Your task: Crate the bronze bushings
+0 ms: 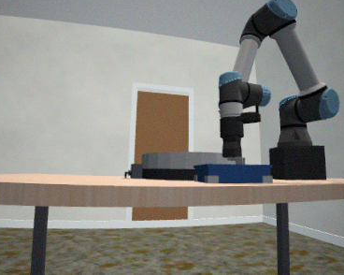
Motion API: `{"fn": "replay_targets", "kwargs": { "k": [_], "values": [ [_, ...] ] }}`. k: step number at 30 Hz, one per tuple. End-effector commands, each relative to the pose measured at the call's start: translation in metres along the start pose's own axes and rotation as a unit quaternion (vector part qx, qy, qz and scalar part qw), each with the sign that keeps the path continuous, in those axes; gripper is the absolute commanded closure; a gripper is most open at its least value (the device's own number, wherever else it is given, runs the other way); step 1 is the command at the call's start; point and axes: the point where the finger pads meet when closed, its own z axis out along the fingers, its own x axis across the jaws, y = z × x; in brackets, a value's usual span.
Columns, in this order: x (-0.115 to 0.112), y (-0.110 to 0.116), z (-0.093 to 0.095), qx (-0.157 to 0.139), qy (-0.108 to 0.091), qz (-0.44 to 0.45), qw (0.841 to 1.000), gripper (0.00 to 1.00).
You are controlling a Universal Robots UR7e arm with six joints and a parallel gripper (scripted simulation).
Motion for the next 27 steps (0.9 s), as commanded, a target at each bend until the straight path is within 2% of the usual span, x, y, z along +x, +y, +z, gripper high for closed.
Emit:
{"fn": "replay_targets", "kwargs": {
  "k": [1,18,27],
  "values": [
    [0.0004,0.0003,-0.0004,0.0,0.001,0.0,1.0,0.58],
    [0.0004,0.0003,-0.0004,0.0,0.001,0.0,1.0,0.58],
    [0.0007,0.0003,-0.0062,0.0,0.001,0.0,1.0,0.58]
  ]
}}
